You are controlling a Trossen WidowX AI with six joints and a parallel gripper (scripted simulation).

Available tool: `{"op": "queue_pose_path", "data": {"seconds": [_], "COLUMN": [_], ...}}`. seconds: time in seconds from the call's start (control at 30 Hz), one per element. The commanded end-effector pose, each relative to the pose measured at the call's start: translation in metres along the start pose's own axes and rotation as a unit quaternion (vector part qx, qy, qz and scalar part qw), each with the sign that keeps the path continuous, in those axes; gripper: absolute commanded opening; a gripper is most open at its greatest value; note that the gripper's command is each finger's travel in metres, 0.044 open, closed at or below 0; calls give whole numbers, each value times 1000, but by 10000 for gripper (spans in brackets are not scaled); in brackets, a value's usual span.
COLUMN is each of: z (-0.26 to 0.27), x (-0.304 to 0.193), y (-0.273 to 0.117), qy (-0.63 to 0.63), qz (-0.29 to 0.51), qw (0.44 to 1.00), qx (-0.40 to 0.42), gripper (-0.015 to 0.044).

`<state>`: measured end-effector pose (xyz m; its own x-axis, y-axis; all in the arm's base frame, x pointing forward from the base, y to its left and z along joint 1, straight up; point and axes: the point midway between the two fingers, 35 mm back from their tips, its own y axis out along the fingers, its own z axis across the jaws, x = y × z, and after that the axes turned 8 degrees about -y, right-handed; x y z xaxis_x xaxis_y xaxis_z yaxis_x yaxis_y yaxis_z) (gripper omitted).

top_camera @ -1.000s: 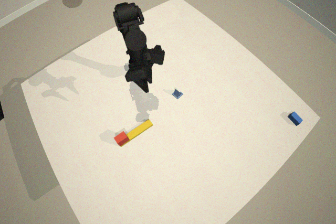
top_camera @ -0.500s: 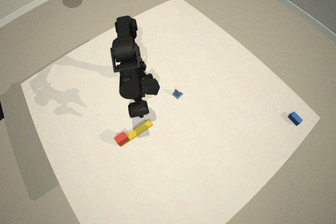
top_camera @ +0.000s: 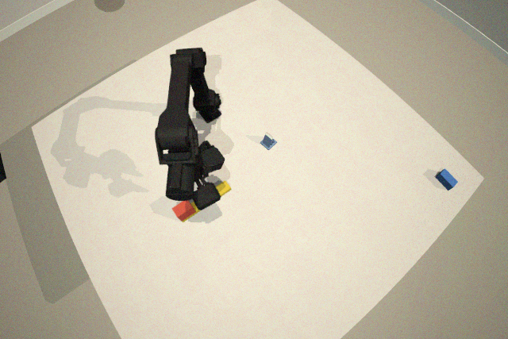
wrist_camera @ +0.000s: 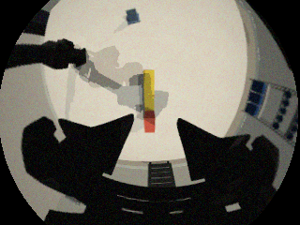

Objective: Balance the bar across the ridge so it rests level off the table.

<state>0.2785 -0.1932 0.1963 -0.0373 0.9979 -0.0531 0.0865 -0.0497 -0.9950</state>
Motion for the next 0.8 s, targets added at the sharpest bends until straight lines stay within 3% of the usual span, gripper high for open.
{"op": "queue_pose_path", "data": {"seconds": [0.0,0.27,0.77], "z": [9,9,16], "x": [-11,-12,-8], "y": [23,31,121], "qy": [-40,-42,-42], "qz": [-19,-20,-20], "qw": [999,998,998], "qx": [30,31,31], "gripper": [315,315,315]}}
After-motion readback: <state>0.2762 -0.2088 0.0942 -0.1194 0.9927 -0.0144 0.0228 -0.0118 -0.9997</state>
